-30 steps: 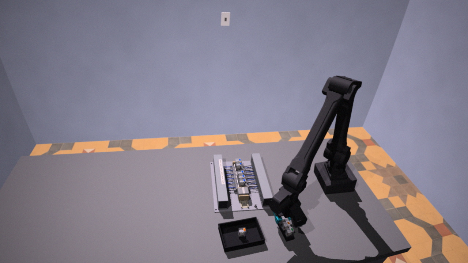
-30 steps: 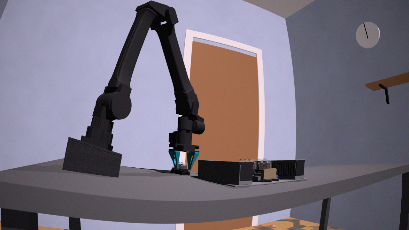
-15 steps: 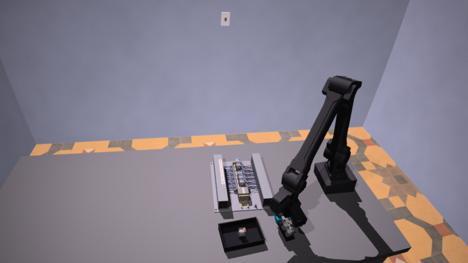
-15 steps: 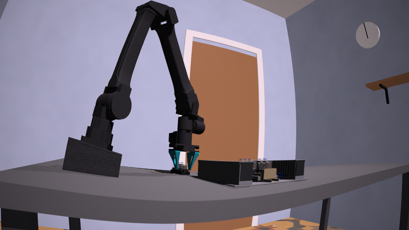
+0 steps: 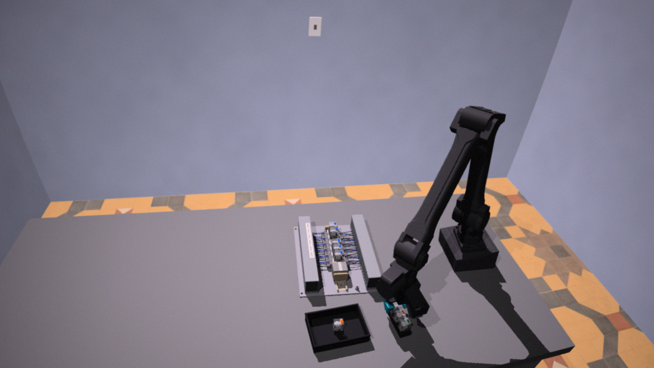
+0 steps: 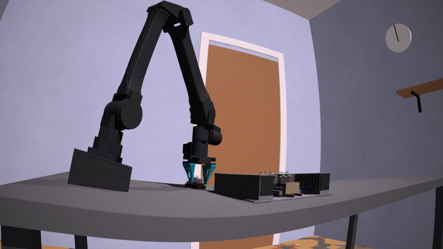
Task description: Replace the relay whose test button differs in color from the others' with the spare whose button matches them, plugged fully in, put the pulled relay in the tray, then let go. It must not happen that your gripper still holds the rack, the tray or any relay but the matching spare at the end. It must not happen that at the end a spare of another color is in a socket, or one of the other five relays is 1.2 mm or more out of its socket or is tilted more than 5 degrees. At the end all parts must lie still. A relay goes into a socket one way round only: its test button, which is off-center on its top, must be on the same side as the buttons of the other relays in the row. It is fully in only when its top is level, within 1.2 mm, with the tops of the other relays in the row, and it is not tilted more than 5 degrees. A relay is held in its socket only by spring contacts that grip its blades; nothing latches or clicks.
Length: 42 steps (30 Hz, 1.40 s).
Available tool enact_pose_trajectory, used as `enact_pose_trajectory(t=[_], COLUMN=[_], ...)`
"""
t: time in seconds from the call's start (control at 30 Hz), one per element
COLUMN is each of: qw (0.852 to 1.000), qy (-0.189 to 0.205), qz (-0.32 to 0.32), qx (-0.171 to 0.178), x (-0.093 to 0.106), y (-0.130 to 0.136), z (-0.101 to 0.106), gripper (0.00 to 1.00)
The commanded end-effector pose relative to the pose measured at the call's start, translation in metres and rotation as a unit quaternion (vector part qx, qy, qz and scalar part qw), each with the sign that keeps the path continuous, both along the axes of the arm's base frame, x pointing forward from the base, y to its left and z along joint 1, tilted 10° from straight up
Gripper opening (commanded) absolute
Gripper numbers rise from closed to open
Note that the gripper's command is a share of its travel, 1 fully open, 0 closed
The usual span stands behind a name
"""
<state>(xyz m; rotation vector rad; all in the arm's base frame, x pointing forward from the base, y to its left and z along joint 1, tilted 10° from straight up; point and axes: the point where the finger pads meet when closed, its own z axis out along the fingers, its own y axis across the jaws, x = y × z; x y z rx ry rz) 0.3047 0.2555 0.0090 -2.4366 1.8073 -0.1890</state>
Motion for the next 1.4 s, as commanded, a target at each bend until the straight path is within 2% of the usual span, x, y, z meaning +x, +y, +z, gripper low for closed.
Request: enact_pose_trajectory(t=[0.0,0.4,0.77,1.37], qw=[0.999,1.0,1.0,1.0], qy=[-0.022,-0.02,-0.006,-0.003], qz=[0.0,0.0,0.0,0.0], qx=[0.024,0.022,0.01,0.007], x=[0.017,0.02,0.01,0.008], y=[0.014,0.018,0.009,0.007], z=[0.016,0.018,0.008,0.006], gripper=[0.59,0.59,0.59,0.59])
